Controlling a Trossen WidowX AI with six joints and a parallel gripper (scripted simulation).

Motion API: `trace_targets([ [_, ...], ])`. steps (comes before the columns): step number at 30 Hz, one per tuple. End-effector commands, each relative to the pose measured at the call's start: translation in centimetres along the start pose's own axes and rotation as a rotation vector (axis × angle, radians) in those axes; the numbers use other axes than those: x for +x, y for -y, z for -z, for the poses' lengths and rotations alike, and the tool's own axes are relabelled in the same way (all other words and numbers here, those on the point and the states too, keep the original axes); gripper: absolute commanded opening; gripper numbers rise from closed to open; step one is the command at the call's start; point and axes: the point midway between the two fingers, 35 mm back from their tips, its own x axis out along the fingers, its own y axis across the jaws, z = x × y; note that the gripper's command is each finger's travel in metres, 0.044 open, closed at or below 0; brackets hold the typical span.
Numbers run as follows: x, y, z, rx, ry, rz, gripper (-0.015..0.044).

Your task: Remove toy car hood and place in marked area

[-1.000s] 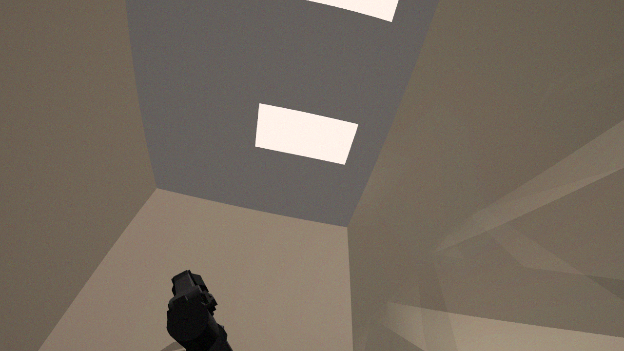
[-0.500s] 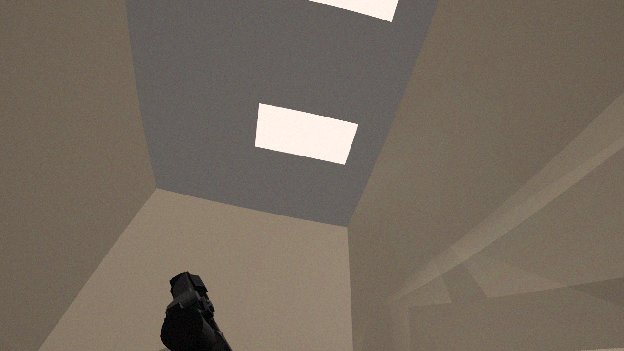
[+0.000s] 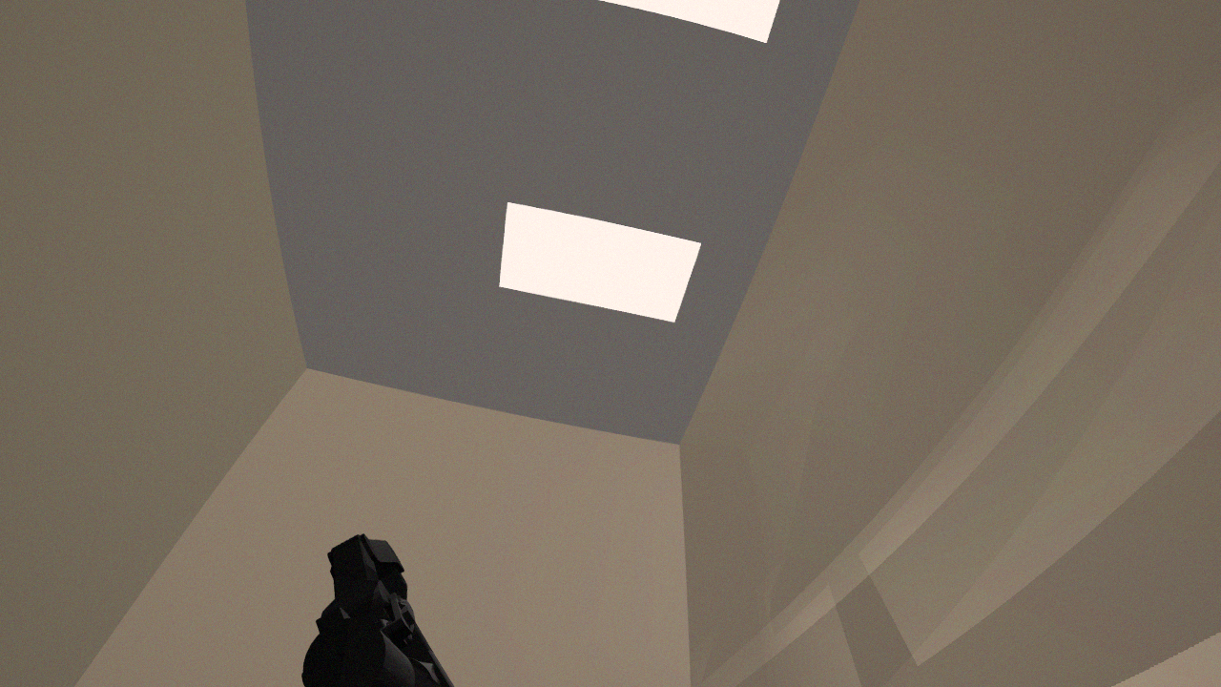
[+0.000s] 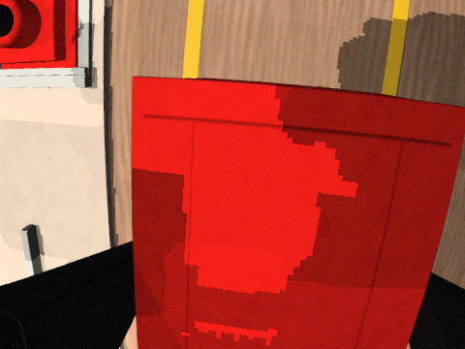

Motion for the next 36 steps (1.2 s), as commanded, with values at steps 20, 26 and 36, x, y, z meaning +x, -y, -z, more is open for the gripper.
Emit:
trace_targets([
  [20, 1.9, 0.0, 0.2, -0.003, 0.0, -0.002, 0.0],
  [26, 2.3, 0.0, 0.2, -0.003, 0.0, -0.002, 0.0],
  [36, 2.9, 0.0, 0.3, -0.003, 0.0, -0.001, 0.0],
])
